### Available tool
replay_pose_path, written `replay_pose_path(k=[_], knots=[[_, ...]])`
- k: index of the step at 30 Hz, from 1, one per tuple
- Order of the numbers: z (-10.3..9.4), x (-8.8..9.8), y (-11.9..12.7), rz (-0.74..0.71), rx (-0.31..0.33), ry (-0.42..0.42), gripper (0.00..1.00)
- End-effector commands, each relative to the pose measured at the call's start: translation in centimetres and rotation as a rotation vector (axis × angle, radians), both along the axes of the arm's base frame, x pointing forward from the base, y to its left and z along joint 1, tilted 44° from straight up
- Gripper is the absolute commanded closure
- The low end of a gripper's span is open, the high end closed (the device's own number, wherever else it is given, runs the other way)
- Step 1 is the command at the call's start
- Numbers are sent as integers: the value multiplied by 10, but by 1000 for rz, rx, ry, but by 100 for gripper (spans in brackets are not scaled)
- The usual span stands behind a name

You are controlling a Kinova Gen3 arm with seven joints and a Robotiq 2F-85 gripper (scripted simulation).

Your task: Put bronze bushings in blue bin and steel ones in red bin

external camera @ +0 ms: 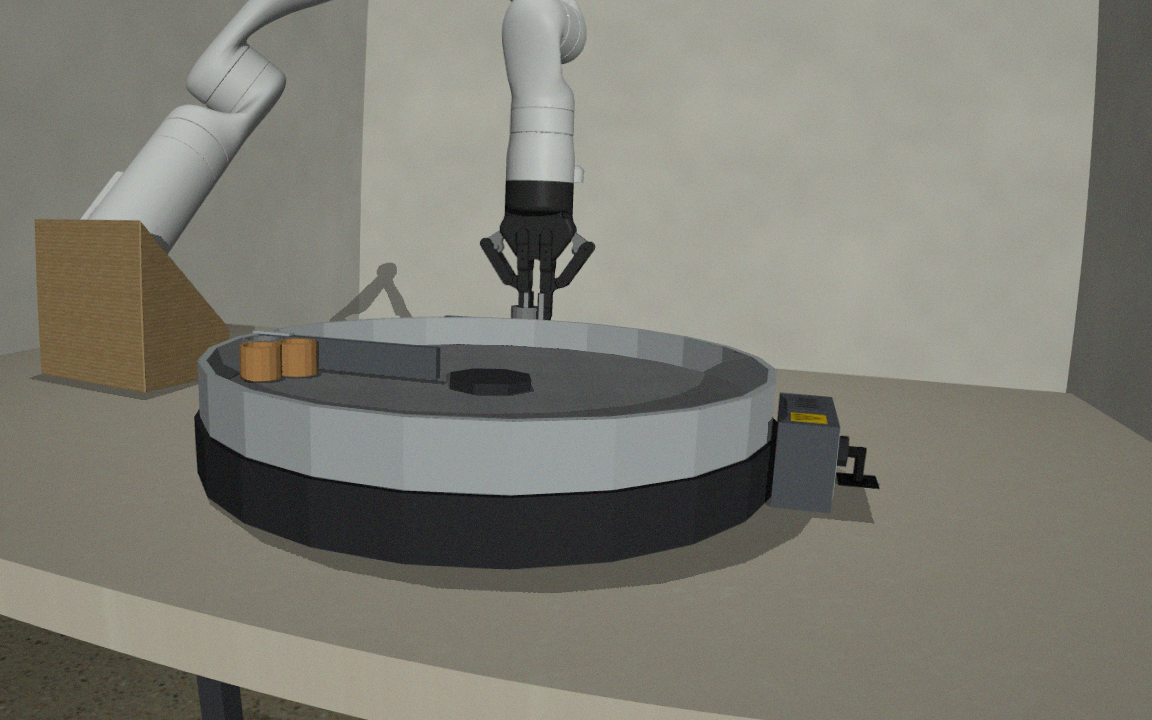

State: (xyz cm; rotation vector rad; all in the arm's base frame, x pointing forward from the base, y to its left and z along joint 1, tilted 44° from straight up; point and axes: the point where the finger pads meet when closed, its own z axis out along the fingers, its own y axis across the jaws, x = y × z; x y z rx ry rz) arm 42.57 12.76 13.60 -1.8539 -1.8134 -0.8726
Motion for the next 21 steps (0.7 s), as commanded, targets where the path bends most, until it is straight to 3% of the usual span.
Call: replay_pose_path(k=[1, 21], knots=[[-2, 0, 2, 1, 1, 1, 100], [-8, 1, 8, 2, 1, 1, 100]])
